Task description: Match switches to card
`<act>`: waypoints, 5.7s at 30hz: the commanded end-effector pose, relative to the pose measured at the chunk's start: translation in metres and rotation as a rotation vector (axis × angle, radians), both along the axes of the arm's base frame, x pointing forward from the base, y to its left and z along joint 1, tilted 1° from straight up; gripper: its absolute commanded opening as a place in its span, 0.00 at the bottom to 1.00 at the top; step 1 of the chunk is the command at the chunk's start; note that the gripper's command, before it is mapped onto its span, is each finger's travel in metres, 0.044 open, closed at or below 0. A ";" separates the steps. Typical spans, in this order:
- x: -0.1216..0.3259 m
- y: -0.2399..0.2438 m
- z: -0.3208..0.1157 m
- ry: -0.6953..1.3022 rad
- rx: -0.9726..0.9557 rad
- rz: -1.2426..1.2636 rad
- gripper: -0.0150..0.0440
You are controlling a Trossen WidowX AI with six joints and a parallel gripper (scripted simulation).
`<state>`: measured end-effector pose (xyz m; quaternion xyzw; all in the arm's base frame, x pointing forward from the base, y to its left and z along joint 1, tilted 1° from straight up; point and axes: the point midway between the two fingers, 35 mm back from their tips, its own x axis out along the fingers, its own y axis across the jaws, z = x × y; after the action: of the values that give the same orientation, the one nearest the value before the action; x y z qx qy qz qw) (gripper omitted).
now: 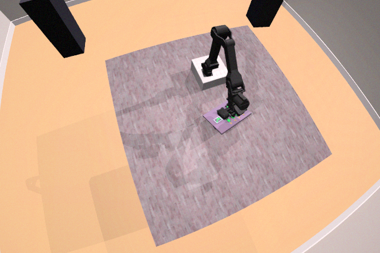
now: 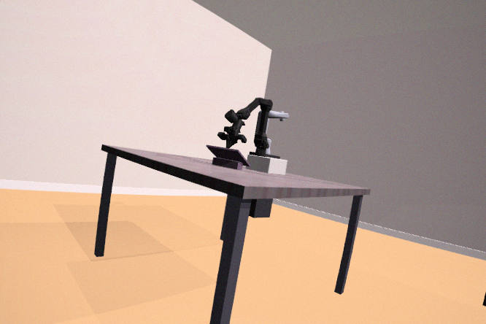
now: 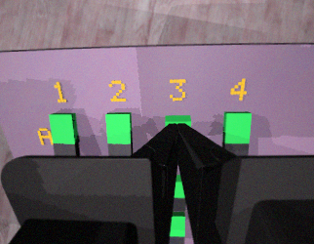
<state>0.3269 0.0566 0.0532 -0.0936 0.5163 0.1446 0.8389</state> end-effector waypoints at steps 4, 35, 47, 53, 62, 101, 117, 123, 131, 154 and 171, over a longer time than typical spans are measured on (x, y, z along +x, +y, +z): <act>0.000 0.000 -0.002 0.002 -0.002 -0.004 0.25; -0.023 -0.009 0.046 -0.018 0.005 -0.004 0.25; -0.032 -0.047 0.044 -0.020 0.002 -0.004 0.25; -0.018 -0.043 0.013 -0.046 0.011 -0.004 0.25; -0.013 -0.041 0.003 -0.046 0.011 -0.004 0.25; -0.007 -0.039 -0.009 -0.046 0.011 -0.004 0.25; -0.006 -0.038 -0.011 -0.047 0.011 -0.004 0.25; -0.005 -0.038 -0.012 -0.047 0.011 -0.004 0.25; -0.005 -0.038 -0.013 -0.047 0.011 -0.004 0.25; -0.033 -0.046 0.044 -0.020 0.002 -0.004 0.25; -0.086 0.041 -0.005 -0.038 0.020 -0.004 0.25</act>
<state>0.2410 0.0974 0.0662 -0.0863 0.4918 0.1506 0.8532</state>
